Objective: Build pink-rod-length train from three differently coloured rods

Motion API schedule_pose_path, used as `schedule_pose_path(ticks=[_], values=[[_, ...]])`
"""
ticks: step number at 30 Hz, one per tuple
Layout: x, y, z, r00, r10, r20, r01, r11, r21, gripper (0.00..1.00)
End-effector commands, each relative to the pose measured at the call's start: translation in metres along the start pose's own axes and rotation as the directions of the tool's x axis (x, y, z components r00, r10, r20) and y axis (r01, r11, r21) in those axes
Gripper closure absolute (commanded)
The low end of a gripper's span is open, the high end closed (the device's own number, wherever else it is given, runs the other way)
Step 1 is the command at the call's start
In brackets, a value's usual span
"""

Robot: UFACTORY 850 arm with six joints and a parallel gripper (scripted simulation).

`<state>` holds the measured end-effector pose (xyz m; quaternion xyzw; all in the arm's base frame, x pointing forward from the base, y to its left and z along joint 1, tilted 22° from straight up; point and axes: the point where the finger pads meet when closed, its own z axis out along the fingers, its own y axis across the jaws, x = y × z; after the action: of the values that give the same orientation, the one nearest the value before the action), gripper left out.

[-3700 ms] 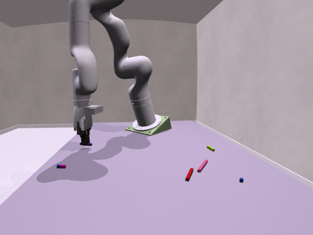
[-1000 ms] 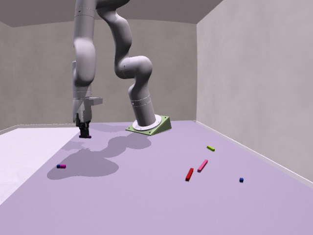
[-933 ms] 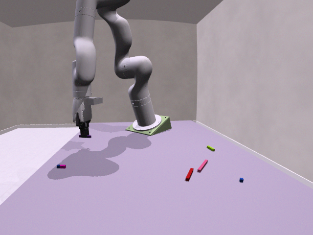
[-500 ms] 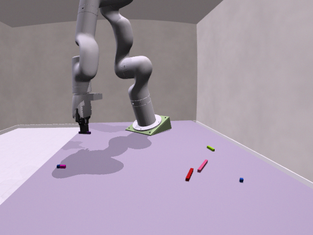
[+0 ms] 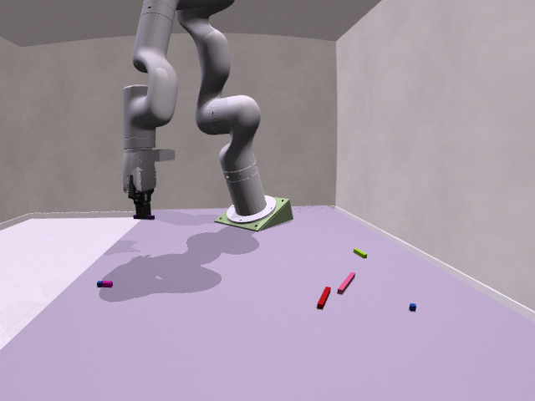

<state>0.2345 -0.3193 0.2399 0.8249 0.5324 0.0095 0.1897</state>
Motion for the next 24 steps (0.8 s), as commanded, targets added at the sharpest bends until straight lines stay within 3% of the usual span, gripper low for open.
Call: schedule_pose_path(ticks=[1,14,17,24], values=[[0.0,0.001,-0.002,1.0,0.001,0.009,-0.001,1.0,0.004,0.96],[0.0,0.002,-0.003,1.0,-0.001,0.009,0.001,1.0,0.005,0.96],[0.005,0.045,-0.003,0.999,-0.054,-0.001,0.054,0.999,0.006,0.96],[0.018,0.106,-0.003,0.992,-0.128,-0.005,0.128,0.992,0.008,0.96]])
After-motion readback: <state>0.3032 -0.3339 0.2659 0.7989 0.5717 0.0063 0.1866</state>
